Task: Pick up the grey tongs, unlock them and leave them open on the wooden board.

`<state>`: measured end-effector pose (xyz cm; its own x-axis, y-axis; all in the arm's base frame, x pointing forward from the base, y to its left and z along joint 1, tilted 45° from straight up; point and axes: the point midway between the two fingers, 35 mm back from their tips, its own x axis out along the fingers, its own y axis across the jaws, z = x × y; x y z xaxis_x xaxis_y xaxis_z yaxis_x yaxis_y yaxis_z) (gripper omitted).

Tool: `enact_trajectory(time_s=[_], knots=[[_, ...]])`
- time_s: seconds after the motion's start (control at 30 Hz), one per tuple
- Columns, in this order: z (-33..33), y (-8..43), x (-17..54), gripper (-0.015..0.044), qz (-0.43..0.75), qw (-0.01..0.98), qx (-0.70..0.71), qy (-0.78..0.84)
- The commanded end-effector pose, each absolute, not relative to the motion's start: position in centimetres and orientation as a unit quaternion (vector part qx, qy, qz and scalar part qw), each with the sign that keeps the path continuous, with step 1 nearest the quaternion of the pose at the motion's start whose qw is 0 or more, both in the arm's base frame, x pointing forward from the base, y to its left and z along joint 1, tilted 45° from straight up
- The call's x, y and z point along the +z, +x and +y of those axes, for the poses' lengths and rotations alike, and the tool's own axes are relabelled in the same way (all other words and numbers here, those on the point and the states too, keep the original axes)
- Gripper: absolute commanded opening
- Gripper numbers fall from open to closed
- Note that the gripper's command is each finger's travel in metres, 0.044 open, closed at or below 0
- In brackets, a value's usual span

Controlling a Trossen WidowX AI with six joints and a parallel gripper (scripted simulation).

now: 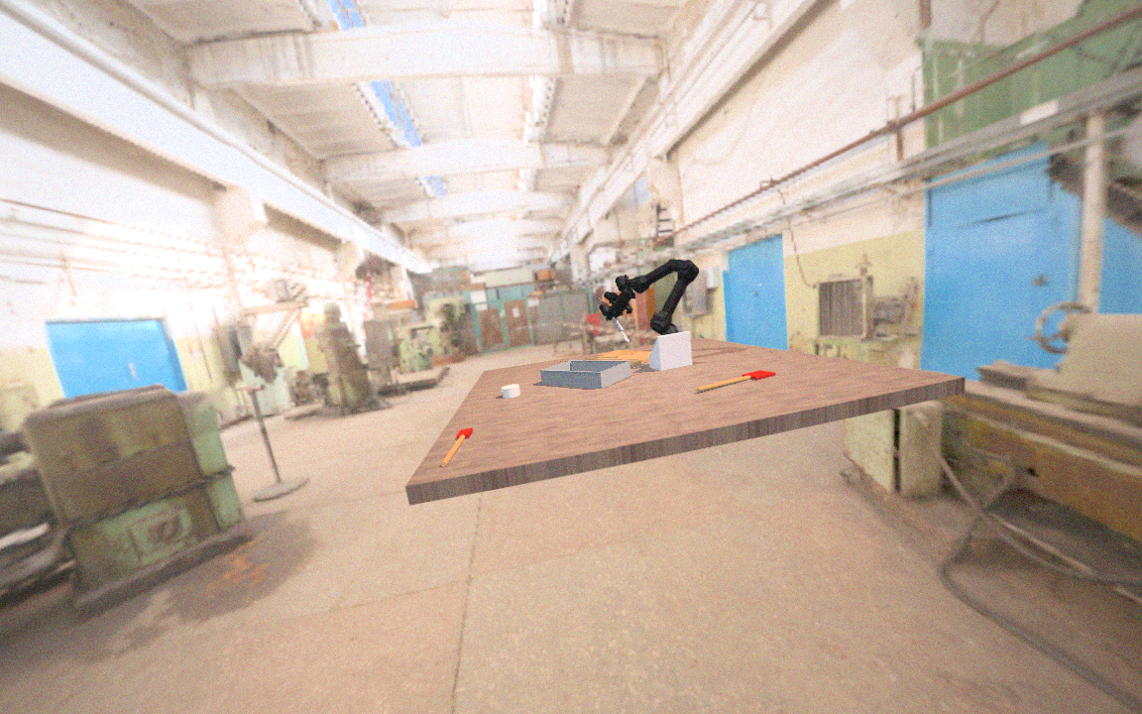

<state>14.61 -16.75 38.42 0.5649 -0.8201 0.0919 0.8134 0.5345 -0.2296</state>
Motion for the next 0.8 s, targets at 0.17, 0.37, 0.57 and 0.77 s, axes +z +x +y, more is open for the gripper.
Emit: enact_trajectory(time_s=[0.17, 0.37, 0.57, 0.77], knots=[[-15.5, 13.5, 38.6, -0.015, -0.059, 0.867, -0.465, -0.169], [-14.7, 12.7, 38.3, -0.015, -0.101, 0.857, -0.466, -0.197], [-14.3, 12.4, 38.2, -0.015, -0.119, 0.851, -0.467, -0.208], [-14.3, 12.4, 38.2, -0.015, -0.119, 0.851, -0.467, -0.208]])
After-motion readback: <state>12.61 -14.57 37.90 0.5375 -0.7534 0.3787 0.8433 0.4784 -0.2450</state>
